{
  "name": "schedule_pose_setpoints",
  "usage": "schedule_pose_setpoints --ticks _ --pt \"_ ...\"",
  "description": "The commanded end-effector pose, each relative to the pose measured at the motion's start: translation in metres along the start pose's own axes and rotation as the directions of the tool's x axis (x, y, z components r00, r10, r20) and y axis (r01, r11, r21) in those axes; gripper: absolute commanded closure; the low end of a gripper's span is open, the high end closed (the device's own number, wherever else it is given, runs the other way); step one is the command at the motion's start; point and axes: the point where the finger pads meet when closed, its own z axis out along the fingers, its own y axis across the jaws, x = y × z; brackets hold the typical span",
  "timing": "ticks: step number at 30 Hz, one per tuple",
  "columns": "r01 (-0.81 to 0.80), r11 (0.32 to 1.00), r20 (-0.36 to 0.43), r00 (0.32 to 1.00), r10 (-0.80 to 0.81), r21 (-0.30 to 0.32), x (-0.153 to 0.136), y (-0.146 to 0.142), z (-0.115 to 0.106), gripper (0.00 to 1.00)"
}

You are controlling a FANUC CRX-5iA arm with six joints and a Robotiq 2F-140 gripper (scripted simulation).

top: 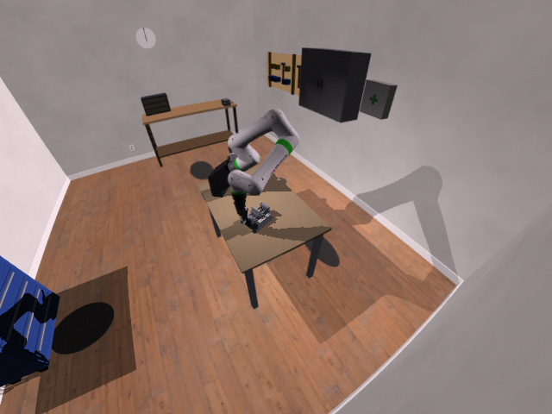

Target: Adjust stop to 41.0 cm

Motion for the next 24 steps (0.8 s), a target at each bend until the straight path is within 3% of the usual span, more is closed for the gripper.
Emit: schedule_pose_setpoints --ticks 1,24 --pt "-0.001 1.0 0.0 1.0 0.001 -0.001 0.0 -0.009 0.004 0.96" --pt "-0.001 1.0 0.0 1.0 0.001 0.0 0.0 -0.021 0.041 0.96"
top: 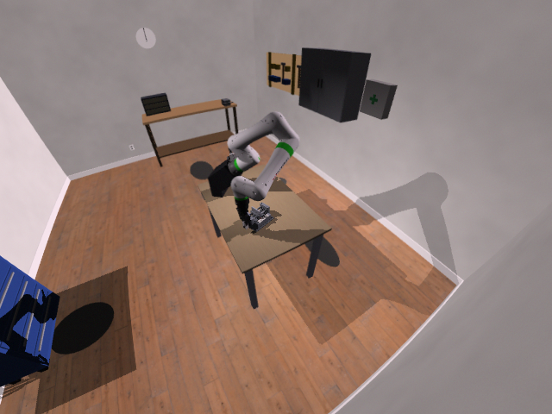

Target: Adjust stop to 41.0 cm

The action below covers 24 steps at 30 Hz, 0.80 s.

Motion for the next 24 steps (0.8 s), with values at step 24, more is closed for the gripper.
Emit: schedule_pose_setpoints --ticks 24 --pt "0.0 1.0 0.0 1.0 0.0 0.0 0.0 0.041 0.031 0.96"
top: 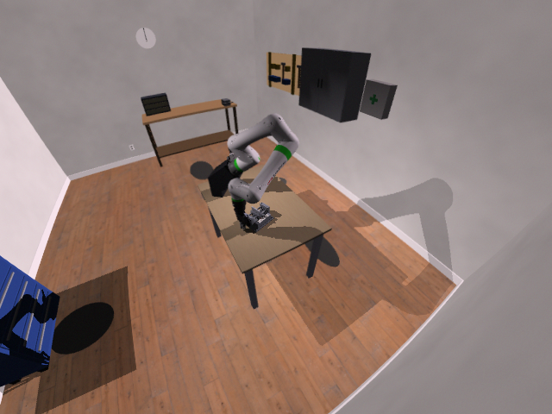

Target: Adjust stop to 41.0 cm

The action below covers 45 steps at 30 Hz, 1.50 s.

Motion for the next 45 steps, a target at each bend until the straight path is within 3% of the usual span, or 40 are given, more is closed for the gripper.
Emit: schedule_pose_setpoints --ticks 1,21,45 --pt "0.0 1.0 0.0 1.0 0.0 0.0 0.0 0.008 -0.001 0.96" --pt "0.0 1.0 0.0 1.0 0.0 0.0 0.0 0.028 -0.017 0.96" --pt "0.0 1.0 0.0 1.0 0.0 0.0 0.0 0.032 -0.038 0.96"
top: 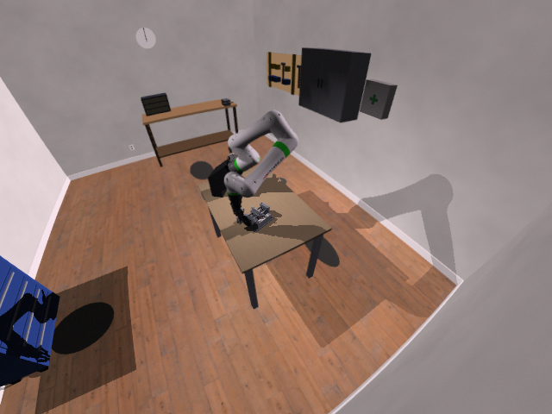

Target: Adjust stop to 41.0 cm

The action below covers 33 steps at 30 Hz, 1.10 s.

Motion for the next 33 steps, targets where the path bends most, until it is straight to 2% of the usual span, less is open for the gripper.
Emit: schedule_pose_setpoints --ticks 1,33 --pt "0.0 1.0 0.0 1.0 0.0 0.0 0.0 -0.001 -0.004 0.96" --pt "0.0 1.0 0.0 1.0 0.0 0.0 0.0 -0.011 -0.024 0.96"
